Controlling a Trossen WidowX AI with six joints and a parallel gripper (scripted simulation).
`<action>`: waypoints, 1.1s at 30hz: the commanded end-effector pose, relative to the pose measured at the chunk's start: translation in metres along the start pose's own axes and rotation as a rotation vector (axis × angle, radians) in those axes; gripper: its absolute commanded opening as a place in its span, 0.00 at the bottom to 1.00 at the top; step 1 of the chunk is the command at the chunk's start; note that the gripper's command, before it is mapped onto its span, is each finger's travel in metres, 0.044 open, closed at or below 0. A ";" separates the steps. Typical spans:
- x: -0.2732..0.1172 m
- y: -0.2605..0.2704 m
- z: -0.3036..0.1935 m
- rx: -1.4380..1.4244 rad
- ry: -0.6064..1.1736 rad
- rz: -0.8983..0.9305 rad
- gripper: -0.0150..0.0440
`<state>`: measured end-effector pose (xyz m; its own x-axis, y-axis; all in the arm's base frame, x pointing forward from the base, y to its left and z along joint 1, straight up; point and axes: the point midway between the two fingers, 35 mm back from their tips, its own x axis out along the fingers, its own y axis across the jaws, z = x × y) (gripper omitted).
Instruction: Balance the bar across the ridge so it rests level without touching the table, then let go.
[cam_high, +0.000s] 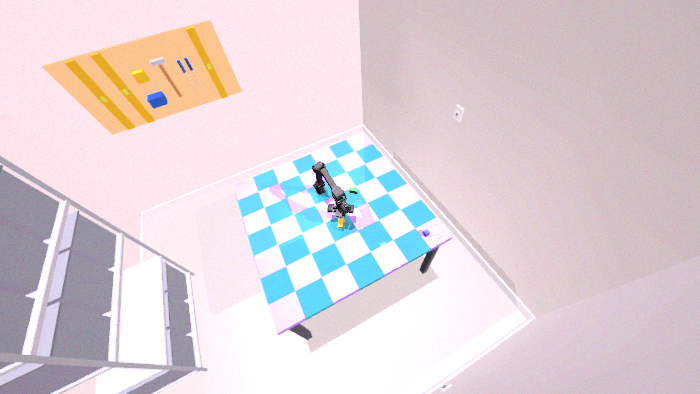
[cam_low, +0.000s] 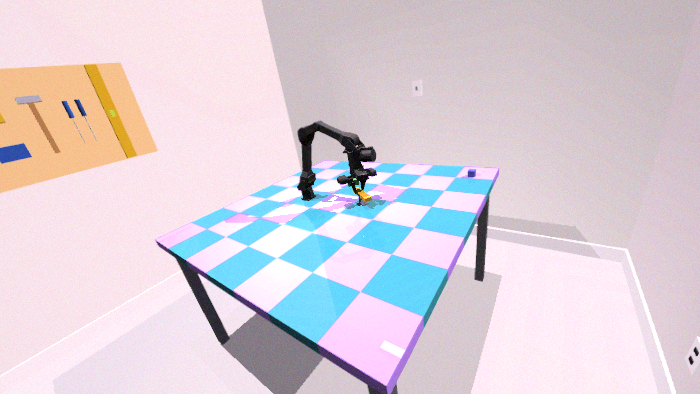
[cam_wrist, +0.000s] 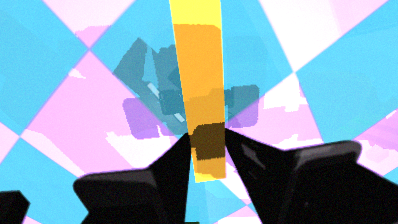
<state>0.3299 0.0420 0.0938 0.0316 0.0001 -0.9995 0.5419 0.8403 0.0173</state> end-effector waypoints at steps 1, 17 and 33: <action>0.000 0.000 0.000 0.000 0.000 0.000 0.25; 0.000 0.000 0.000 0.000 0.000 0.000 0.54; 0.000 0.000 0.000 0.000 0.000 0.000 0.54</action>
<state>0.3299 0.0420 0.0938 0.0316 0.0002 -0.9995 0.5419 0.8403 0.0173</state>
